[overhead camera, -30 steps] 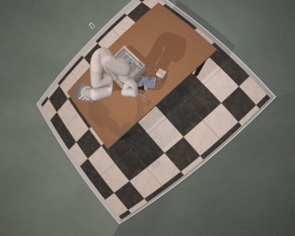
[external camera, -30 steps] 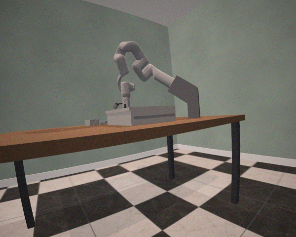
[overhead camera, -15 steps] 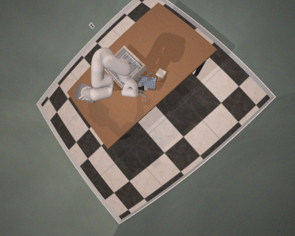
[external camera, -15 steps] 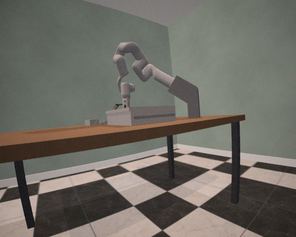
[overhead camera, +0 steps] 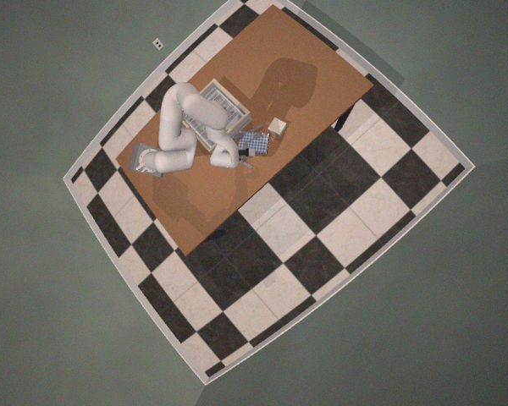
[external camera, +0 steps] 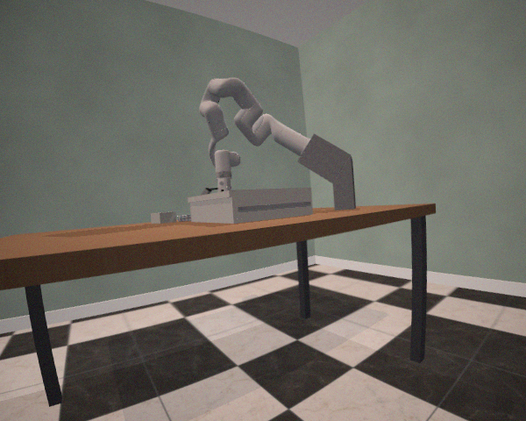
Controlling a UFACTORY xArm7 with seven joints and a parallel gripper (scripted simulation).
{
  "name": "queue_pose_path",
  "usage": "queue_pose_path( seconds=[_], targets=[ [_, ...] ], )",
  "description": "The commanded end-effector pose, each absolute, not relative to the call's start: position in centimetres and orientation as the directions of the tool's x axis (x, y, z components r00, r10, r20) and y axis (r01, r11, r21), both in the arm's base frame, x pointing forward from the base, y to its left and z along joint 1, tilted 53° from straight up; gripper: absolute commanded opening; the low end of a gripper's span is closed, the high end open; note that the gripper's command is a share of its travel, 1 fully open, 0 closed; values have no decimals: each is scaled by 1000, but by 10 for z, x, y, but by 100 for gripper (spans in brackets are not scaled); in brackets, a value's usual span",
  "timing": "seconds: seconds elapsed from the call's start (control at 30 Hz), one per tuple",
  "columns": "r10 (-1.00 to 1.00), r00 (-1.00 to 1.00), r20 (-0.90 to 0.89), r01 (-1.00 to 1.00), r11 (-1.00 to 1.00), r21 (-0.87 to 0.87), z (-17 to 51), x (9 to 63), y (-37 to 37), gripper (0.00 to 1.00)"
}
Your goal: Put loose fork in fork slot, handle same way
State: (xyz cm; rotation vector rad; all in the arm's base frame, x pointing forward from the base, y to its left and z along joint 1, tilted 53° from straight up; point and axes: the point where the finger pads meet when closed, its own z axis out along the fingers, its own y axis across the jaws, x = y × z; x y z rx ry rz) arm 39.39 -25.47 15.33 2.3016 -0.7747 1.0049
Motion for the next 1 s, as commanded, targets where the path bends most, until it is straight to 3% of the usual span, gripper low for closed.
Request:
queue_pose_path(
  seconds=[0.0, 0.97],
  targets=[
    [-294, 563, 772, -670, -709, 218, 151, 396, -257, 28],
    [-294, 563, 772, -670, -709, 218, 149, 398, -260, 28]
  ],
)
